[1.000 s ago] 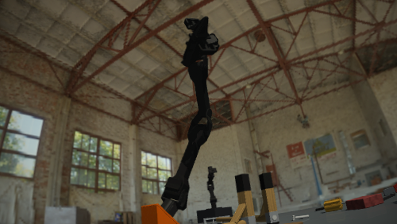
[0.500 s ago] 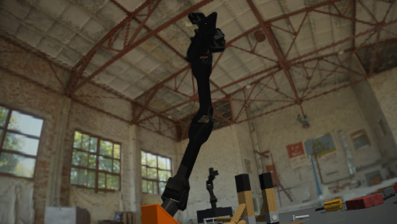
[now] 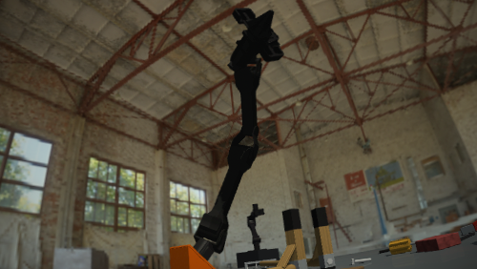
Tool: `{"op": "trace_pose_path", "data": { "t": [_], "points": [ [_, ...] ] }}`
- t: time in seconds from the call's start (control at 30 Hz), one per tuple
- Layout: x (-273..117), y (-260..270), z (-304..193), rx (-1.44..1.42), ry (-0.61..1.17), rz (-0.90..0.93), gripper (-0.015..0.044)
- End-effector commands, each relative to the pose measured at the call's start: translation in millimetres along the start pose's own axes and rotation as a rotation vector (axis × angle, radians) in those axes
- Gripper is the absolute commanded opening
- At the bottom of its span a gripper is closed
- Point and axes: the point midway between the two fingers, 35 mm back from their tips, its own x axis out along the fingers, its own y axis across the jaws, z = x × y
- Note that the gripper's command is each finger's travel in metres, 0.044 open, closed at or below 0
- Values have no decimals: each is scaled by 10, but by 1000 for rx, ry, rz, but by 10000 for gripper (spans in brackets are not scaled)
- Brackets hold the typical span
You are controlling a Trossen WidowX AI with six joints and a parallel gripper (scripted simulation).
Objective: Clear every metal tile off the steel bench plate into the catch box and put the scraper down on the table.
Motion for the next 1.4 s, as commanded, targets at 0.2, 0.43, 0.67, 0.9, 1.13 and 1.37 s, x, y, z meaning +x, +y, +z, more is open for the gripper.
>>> {"op": "trace_pose_path", "data": {
  "t": [0.2, 0.43, 0.67, 0.9, 1.13, 1.37],
  "points": [
    [251, 178, -12, 75, -9, 36, 0],
    [430, 332, -10, 129, -15, 68, 0],
    [604, 496, -7, 183, -20, 100, 0],
    [773, 670, -3, 237, -23, 132, 0],
    [936, 854, 3, 291, -24, 165, 0],
    [1093, 1047, 9, 344, -23, 198, 0]
  ]
}}
